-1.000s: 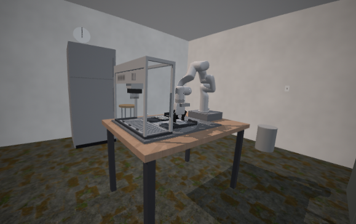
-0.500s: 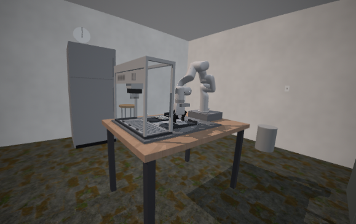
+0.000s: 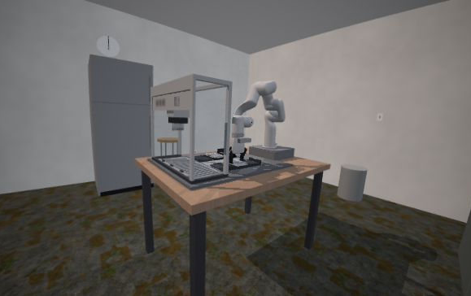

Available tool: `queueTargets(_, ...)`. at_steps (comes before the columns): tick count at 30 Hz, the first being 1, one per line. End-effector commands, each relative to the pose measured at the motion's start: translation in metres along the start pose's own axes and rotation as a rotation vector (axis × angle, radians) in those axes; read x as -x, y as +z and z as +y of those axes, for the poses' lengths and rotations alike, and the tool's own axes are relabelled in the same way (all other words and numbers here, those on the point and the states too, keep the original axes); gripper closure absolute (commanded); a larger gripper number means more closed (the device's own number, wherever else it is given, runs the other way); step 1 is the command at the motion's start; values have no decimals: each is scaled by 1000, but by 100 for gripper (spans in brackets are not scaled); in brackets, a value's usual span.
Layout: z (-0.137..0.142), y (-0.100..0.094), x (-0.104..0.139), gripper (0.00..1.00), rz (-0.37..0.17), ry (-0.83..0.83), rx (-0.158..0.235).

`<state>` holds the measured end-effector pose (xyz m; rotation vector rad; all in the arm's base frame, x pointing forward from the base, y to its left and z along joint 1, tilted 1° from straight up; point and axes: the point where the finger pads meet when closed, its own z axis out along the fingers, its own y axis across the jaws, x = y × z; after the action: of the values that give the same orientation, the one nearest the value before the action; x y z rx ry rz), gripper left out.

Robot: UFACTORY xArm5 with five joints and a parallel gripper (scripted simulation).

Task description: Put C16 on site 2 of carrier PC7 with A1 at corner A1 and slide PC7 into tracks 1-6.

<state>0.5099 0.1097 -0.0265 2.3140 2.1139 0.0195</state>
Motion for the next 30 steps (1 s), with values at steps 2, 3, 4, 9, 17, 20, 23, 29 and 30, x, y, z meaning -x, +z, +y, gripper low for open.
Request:
queueTargets(2, 1, 1, 0, 100, 1, 0, 4)
queueTargets(3, 1, 1, 0, 100, 1, 0, 4)
queueTargets(4, 1, 1, 0, 100, 1, 0, 4)
queueTargets(9, 1, 1, 0, 100, 1, 0, 4)
queueTargets(17, 1, 1, 0, 100, 1, 0, 4)
queueTargets(20, 1, 2, 0, 0, 1, 0, 4)
queueTargets(23, 1, 2, 0, 0, 1, 0, 4)
queueTargets(29, 1, 2, 0, 0, 1, 0, 4)
queueTargets(30, 1, 2, 0, 0, 1, 0, 4)
